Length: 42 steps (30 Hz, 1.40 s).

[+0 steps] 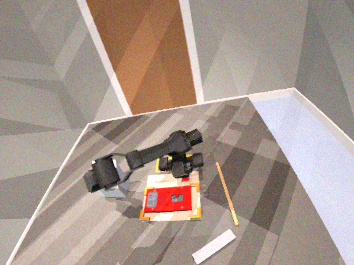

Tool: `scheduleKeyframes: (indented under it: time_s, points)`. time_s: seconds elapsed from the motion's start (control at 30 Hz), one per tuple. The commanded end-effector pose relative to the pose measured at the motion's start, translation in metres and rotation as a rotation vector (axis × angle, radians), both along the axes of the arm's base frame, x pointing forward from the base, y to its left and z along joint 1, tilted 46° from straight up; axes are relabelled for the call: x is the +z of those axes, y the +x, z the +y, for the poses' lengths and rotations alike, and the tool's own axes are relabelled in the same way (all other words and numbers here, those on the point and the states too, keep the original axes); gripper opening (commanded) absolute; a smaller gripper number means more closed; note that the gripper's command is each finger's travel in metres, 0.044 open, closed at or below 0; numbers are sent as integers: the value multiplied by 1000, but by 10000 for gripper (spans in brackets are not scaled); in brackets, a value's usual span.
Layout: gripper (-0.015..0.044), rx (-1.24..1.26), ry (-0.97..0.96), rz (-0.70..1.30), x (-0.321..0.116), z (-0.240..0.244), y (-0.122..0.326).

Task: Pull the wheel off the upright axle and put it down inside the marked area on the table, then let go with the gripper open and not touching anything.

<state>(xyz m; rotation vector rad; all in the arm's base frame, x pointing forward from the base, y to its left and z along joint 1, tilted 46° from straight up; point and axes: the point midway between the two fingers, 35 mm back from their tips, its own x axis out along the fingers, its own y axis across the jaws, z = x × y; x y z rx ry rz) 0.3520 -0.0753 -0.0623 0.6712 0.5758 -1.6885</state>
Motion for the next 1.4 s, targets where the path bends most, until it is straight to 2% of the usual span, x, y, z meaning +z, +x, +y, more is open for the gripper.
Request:
scheduleKeyframes:
  time_s: [0.0, 0.03, 0.53, 0.77, 1.37]
  points:
    - [300, 11, -5, -2, -4, -5, 0]
    - [274, -3, -1, 5, -3, -3, -2]
    - [174, -3, -1, 5, -3, -3, -2]
    - [0, -3, -1, 4, -2, -2, -2]
    - [0, 0, -1, 3, 2, 2, 0]
